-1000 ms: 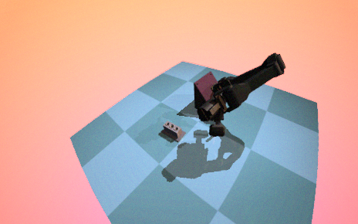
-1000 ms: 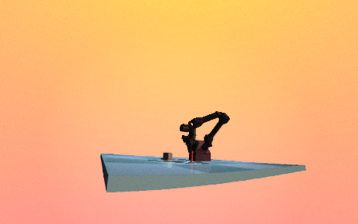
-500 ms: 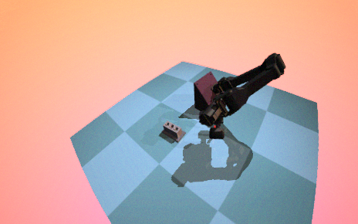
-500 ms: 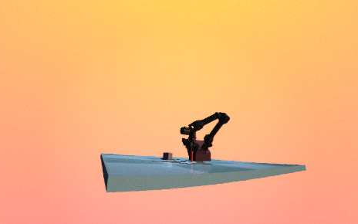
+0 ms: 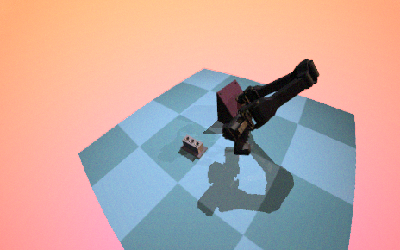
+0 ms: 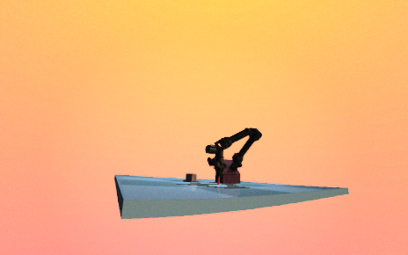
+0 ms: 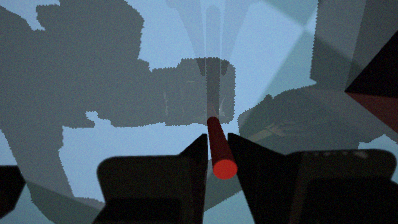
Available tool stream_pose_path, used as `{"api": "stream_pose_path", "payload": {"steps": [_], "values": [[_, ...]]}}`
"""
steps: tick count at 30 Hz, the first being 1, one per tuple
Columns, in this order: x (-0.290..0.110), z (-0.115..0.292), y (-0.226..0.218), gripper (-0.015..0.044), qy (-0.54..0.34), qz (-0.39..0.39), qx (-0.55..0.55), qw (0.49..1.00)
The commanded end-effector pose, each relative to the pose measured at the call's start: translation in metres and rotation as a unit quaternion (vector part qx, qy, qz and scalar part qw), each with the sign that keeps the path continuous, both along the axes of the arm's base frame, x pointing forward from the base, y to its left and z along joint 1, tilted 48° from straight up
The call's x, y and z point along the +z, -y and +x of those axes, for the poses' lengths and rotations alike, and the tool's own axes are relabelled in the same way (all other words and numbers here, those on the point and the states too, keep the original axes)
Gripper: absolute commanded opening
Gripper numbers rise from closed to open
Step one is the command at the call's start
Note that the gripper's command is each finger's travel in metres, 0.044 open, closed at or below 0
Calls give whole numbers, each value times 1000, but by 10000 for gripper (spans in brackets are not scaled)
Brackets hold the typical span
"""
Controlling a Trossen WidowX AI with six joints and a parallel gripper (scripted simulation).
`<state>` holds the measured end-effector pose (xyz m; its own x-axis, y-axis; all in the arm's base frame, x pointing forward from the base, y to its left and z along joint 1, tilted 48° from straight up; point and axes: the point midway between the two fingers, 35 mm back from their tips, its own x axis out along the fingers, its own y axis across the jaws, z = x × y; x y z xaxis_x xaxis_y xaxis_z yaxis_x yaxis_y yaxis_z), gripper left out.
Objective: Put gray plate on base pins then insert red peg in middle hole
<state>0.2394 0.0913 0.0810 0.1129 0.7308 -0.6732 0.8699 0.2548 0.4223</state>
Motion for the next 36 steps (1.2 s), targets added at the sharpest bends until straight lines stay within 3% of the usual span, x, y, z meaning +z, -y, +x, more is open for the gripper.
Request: {"api": "stream_pose_path", "payload": {"steps": [1,6,36], "values": [[0,0,0,33,-2,2,-1,1000],[0,0,0,0,-2,2,-1,1000],[43,-4,54,0,-4,-4,-2,1000]]}}
